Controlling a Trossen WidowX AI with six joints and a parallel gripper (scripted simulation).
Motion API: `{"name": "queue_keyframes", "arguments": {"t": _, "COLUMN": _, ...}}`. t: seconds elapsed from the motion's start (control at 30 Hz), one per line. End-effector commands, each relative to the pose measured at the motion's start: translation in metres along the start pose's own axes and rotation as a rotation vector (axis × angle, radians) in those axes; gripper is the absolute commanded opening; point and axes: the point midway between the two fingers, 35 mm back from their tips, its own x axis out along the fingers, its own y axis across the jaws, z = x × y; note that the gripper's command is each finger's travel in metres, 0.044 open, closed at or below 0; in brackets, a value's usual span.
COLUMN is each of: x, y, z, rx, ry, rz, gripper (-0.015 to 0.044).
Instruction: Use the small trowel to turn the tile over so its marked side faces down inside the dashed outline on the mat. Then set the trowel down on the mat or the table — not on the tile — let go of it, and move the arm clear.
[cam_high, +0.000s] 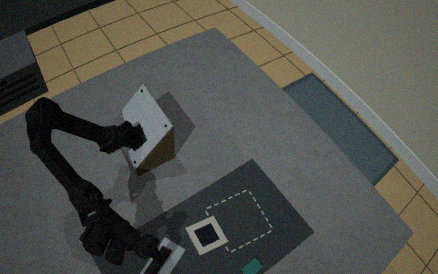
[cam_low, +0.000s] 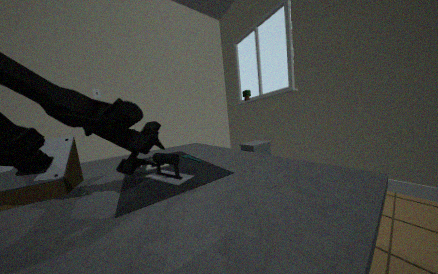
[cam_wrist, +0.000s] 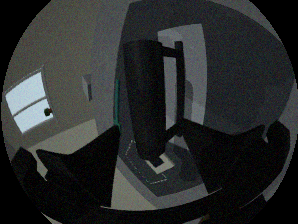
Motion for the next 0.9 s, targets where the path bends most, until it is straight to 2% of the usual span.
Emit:
{"name": "queue_keyframes", "arguments": {"t": 0.0, "x": 0.008, "y": 0.001, "z": 0.000, "rx": -0.005, "ry": 0.004, "rz": 0.004, "gripper": 0.0300}}
{"name": "queue_keyframes", "arguments": {"t": 0.83, "x": 0.046, "y": 0.000, "z": -0.002, "rx": -0.005, "ry": 0.005, "rz": 0.003, "gripper": 0.0300}}
{"name": "queue_keyframes", "arguments": {"t": 0.87, "x": 0.046, "y": 0.000, "z": -0.002, "rx": -0.005, "ry": 0.005, "rz": 0.003, "gripper": 0.0274}}
